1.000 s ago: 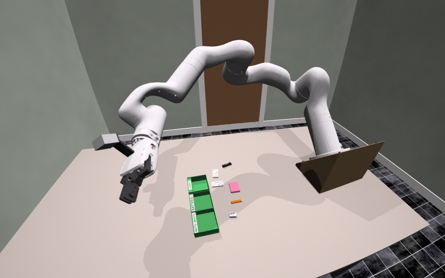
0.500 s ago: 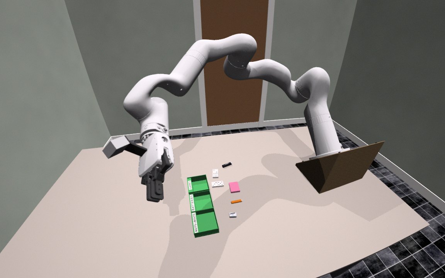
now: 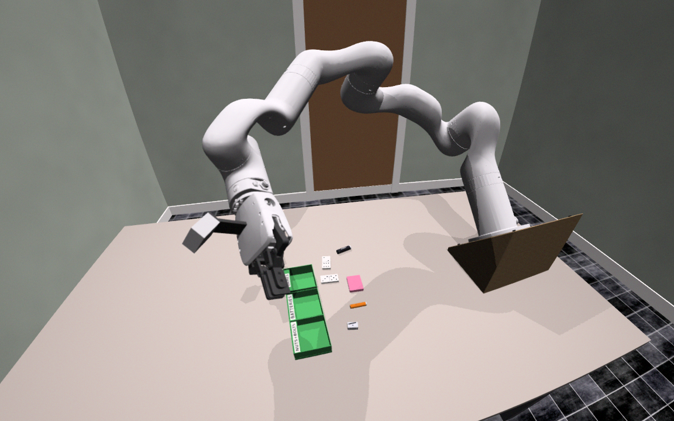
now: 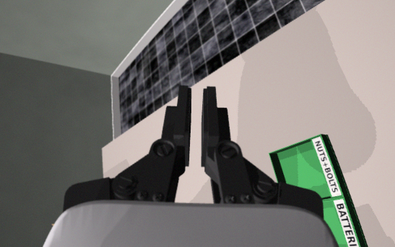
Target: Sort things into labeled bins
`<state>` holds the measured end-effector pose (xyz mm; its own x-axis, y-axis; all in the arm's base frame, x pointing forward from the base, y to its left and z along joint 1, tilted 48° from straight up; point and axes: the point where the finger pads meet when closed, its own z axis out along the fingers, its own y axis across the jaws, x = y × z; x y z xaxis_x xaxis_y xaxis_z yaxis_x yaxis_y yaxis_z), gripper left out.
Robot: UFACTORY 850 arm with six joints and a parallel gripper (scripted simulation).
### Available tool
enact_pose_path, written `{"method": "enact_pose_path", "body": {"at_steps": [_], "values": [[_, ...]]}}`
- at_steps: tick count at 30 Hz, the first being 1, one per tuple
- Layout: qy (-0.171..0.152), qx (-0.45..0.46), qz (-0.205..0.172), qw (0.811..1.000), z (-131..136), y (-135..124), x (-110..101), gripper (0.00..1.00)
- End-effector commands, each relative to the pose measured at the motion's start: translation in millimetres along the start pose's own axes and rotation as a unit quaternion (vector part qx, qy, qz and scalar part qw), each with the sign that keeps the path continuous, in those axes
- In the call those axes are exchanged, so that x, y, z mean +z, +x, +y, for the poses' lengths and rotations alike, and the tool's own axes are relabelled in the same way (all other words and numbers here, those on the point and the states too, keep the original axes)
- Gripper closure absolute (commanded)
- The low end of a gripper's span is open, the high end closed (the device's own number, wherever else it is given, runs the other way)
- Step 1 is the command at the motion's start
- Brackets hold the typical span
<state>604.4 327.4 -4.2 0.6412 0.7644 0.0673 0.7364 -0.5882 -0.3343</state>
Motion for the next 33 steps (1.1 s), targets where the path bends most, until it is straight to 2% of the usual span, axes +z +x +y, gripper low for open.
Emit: {"method": "enact_pose_path", "body": {"at_steps": [1, 5, 6, 8, 12, 14, 18, 23, 26, 28, 29, 31, 33], "values": [[-0.011, 0.034, -0.042, 0.998, -12, -21, 0, 0.93], [-0.020, 0.053, -0.064, 0.996, -17, -33, 0, 0.93], [-0.029, 0.069, -0.081, 0.994, -20, -40, -1, 0.93], [-0.031, 0.072, -0.085, 0.993, -22, -45, -1, 0.93], [-0.055, 0.106, -0.120, 0.985, -28, -65, -4, 0.93], [-0.055, 0.106, -0.120, 0.985, -28, -65, -4, 0.93], [-0.089, 0.143, -0.155, 0.973, -34, -88, -10, 0.93], [-0.112, 0.164, -0.173, 0.965, -36, -102, -14, 0.93], [-0.151, 0.194, -0.195, 0.949, -39, -121, -22, 0.93], [-0.156, 0.198, -0.197, 0.948, -39, -123, -23, 0.93], [-0.175, 0.210, -0.204, 0.940, -39, -131, -27, 0.93], [-0.175, 0.210, -0.204, 0.940, -39, -131, -27, 0.93], [-0.204, 0.229, -0.213, 0.928, -40, -142, -33, 0.93]]}}
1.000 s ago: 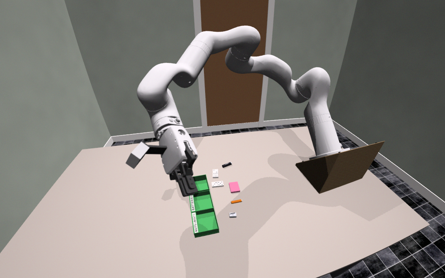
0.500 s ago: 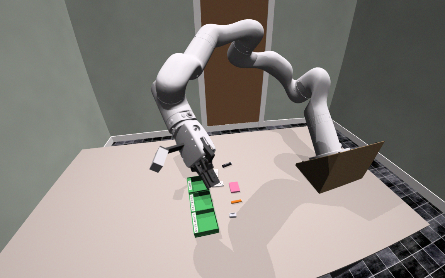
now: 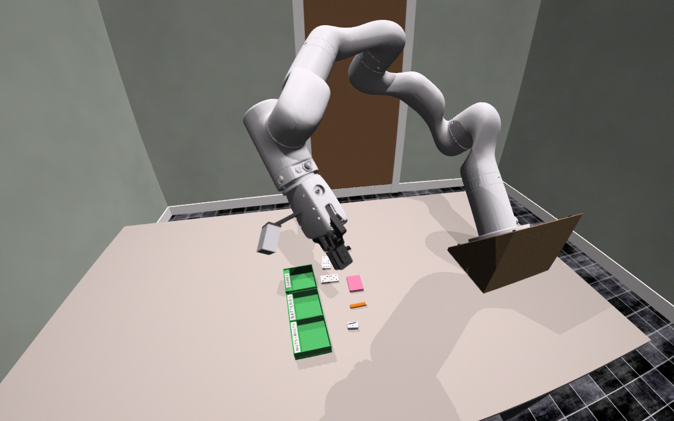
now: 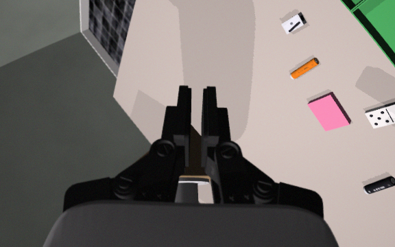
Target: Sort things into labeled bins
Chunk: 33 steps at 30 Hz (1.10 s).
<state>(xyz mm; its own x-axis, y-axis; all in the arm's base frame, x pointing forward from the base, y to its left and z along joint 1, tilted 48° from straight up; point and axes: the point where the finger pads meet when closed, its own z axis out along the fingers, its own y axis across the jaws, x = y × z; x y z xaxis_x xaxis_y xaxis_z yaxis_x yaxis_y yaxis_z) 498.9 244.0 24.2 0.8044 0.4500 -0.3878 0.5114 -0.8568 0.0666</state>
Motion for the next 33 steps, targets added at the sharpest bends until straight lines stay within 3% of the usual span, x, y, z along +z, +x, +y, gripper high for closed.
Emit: {"method": "enact_pose_path", "body": {"at_steps": [1, 9, 13, 15, 17, 22, 29, 33], "values": [[-0.035, 0.029, -0.011, 0.999, 6, -14, -1, 0.93], [-0.127, 0.105, -0.014, 0.986, 27, -46, -8, 0.93], [-0.157, 0.128, -0.008, 0.979, 33, -54, -11, 0.93], [-0.157, 0.128, -0.008, 0.979, 33, -54, -11, 0.93], [-0.194, 0.157, 0.005, 0.968, 44, -65, -17, 0.93], [-0.244, 0.198, 0.032, 0.949, 56, -76, -27, 0.93], [-0.304, 0.249, 0.089, 0.915, 70, -86, -43, 0.93], [-0.323, 0.266, 0.114, 0.901, 75, -89, -50, 0.93]]}}
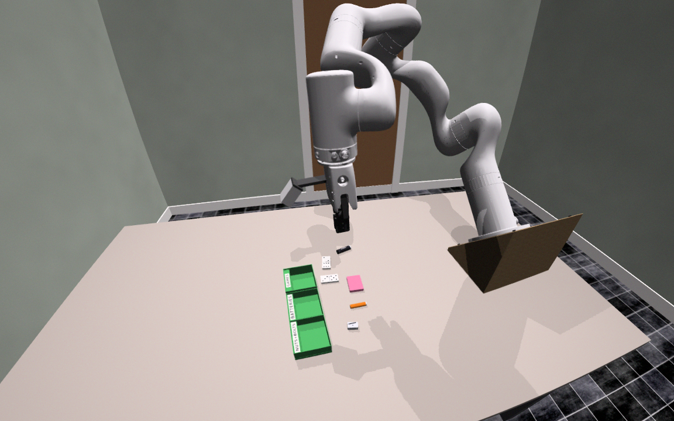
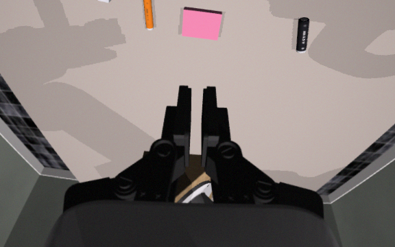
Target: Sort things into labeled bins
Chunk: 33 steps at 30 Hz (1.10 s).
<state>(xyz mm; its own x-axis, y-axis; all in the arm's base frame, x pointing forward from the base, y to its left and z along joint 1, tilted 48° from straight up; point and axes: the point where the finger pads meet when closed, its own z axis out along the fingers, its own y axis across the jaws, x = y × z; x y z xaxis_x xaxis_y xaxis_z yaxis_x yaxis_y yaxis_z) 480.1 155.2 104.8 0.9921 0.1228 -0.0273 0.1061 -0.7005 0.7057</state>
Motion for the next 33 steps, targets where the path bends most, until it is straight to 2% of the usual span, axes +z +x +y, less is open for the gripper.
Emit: {"method": "enact_pose_path", "body": {"at_steps": [1, 8, 14, 16, 30, 33], "values": [[-0.023, 0.028, 0.027, 0.999, 5, 0, -1, 0.93], [-0.023, 0.028, 0.027, 0.999, 5, 0, -1, 0.93], [-0.024, 0.015, 0.027, 0.999, 11, 34, 35, 0.93], [-0.024, 0.015, 0.027, 0.999, 11, 34, 35, 0.93], [-0.024, 0.015, 0.027, 0.999, 26, 114, 119, 0.93], [-0.024, 0.015, 0.027, 0.999, 27, 118, 124, 0.93]]}}
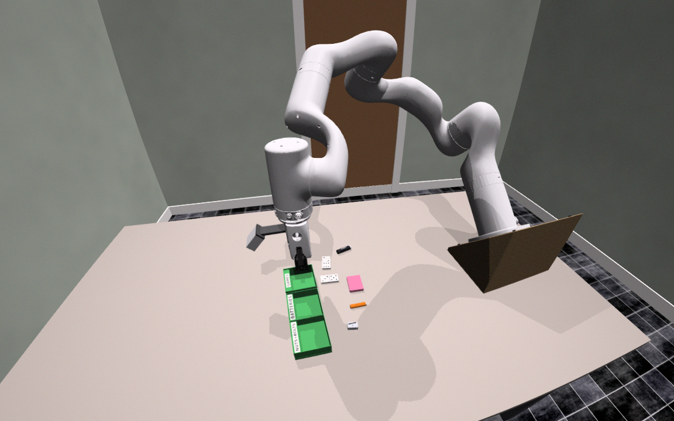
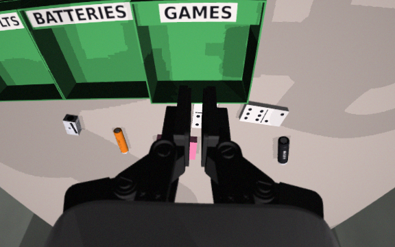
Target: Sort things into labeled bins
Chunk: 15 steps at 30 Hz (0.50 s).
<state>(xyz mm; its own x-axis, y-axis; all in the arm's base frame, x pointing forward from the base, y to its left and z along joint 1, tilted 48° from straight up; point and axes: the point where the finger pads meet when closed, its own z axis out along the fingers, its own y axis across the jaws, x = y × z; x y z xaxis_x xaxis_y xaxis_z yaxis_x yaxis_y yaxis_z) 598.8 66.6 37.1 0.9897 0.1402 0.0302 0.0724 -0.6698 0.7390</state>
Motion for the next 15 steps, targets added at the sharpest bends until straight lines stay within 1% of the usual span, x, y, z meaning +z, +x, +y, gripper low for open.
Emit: {"method": "enact_pose_path", "body": {"at_steps": [1, 4, 15], "values": [[0.000, 0.000, 0.001, 1.000, -1, 9, 6, 0.93], [0.000, 0.000, 0.001, 1.000, -1, 9, 6, 0.93], [0.000, 0.000, 0.001, 1.000, -1, 9, 35, 0.93]]}}
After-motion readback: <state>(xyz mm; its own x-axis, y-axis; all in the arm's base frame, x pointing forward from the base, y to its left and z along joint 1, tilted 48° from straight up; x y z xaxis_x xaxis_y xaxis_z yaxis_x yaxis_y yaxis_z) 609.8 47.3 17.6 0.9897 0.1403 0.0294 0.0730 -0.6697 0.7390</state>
